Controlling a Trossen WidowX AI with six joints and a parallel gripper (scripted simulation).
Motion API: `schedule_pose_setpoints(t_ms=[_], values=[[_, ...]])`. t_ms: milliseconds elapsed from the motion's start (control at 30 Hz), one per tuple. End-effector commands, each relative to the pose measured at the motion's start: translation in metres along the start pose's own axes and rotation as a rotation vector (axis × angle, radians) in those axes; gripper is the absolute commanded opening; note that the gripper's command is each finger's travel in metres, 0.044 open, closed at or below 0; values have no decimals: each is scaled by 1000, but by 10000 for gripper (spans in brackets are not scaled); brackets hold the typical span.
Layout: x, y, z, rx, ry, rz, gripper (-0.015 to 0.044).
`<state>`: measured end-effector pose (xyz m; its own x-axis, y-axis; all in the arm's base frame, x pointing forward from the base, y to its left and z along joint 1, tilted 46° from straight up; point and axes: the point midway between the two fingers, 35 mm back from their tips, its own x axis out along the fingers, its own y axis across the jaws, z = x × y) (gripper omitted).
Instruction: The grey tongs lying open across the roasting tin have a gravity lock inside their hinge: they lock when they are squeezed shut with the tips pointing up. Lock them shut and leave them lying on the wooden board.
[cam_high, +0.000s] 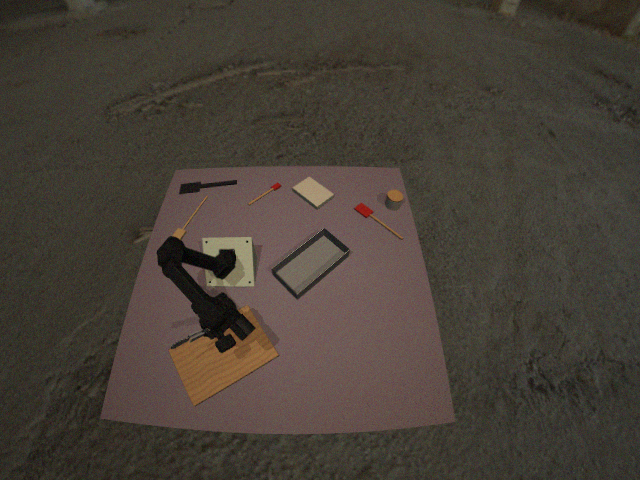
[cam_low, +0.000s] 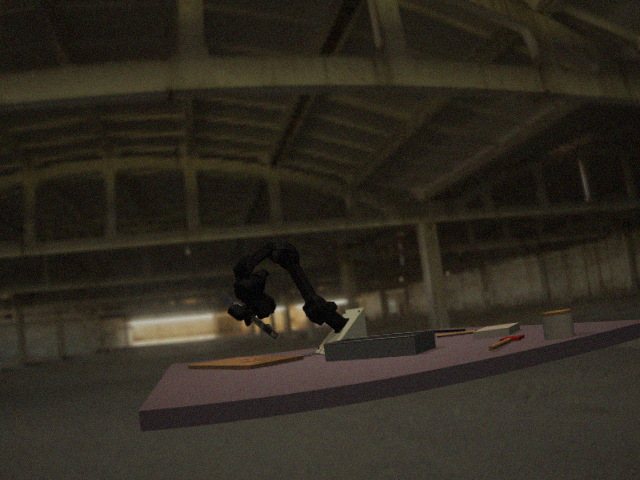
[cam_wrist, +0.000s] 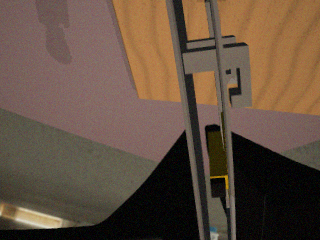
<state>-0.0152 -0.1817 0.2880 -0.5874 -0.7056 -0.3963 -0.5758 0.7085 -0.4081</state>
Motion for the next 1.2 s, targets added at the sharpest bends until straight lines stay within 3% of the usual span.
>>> schedule_pose_setpoints(t_ms=[0, 400, 1167], values=[[-4, -6, -1, 15, 75, -63, -150], [-25, -28, -4, 89, 252, -315, -150], [-25, -28, -4, 90, 254, -319, -150]])
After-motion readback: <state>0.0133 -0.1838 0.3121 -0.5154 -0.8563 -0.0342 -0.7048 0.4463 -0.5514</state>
